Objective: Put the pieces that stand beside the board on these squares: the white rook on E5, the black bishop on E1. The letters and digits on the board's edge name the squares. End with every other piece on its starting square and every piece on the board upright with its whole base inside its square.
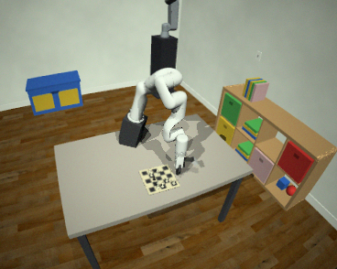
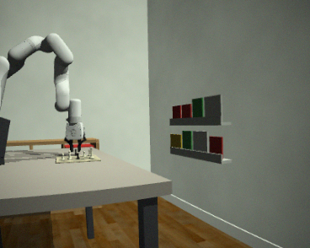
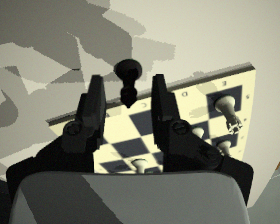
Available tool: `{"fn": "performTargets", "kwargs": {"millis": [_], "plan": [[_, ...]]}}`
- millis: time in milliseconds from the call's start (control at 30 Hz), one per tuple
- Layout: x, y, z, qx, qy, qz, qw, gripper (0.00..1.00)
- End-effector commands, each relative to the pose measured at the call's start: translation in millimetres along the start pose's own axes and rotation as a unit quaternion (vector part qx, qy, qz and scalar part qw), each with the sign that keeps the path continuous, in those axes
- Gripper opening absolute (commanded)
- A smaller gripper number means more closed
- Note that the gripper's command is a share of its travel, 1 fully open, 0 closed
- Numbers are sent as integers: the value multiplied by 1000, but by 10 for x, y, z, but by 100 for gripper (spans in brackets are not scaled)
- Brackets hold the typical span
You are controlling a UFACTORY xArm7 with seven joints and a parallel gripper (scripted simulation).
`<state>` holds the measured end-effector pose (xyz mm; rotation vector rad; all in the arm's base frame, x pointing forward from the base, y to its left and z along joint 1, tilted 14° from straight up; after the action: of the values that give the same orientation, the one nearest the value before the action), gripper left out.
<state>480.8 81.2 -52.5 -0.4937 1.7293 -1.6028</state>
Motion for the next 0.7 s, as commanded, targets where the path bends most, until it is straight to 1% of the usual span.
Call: {"fn": "performTargets", "kwargs": {"millis": [0, 667], "plan": [[-14, 88, 15, 1, 0, 1, 1000, 37], [-14, 121, 15, 1, 0, 1, 1000, 37]]}}
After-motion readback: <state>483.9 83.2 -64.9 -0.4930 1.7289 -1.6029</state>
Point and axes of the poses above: the point where the finger pads meet when closed, its own y axis out along the fingers, its own z axis across the jaws, x = y × z, the point moved 3 cm from there along -y, back along the fingers, and after that the axes turned 10 degrees about y, right-handed, at the moved point
